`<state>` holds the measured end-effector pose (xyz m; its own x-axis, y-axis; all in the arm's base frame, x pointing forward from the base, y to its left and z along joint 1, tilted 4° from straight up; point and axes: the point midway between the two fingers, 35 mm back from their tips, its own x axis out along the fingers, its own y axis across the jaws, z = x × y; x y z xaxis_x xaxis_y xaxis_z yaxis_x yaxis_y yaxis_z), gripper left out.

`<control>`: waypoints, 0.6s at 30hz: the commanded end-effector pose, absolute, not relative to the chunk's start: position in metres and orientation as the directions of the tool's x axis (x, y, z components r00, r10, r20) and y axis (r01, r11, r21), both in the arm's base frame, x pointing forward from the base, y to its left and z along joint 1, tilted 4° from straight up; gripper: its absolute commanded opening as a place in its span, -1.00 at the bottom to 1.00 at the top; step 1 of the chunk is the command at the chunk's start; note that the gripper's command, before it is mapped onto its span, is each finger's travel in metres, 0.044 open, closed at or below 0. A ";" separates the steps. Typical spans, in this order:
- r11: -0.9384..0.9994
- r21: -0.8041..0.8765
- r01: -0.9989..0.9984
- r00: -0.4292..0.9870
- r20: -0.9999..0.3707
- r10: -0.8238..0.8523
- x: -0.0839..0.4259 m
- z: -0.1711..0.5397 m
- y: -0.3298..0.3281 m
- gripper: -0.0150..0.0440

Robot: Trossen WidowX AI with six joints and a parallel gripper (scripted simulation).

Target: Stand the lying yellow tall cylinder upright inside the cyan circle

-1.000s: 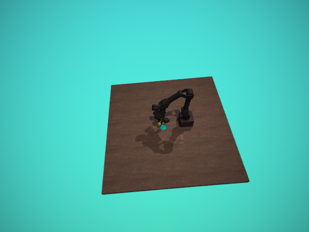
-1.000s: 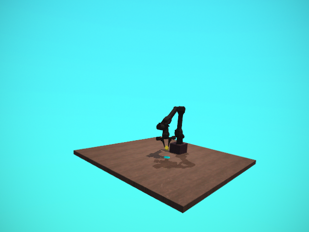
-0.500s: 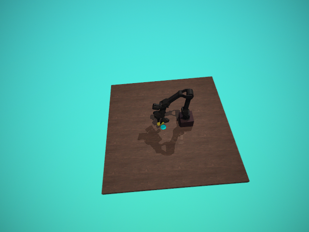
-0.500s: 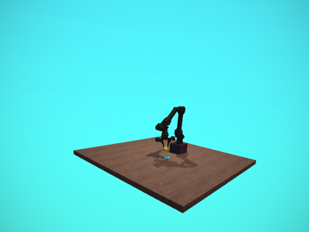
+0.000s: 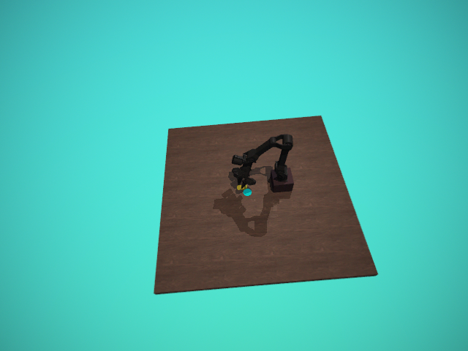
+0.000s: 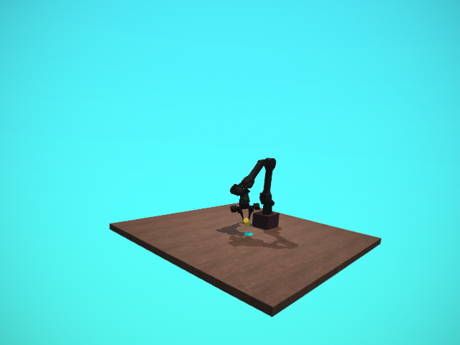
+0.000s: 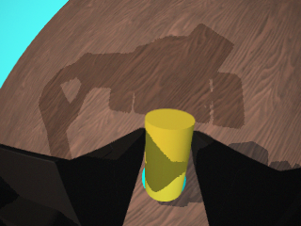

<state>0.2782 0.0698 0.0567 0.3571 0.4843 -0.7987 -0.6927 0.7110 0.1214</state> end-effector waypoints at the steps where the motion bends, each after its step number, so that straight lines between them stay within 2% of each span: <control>1: 0.708 0.132 -0.694 0.370 -0.778 0.508 0.278 0.054 0.069 -0.14; 18: 0.702 0.145 -0.697 0.432 -0.696 0.574 0.281 0.053 0.064 -0.14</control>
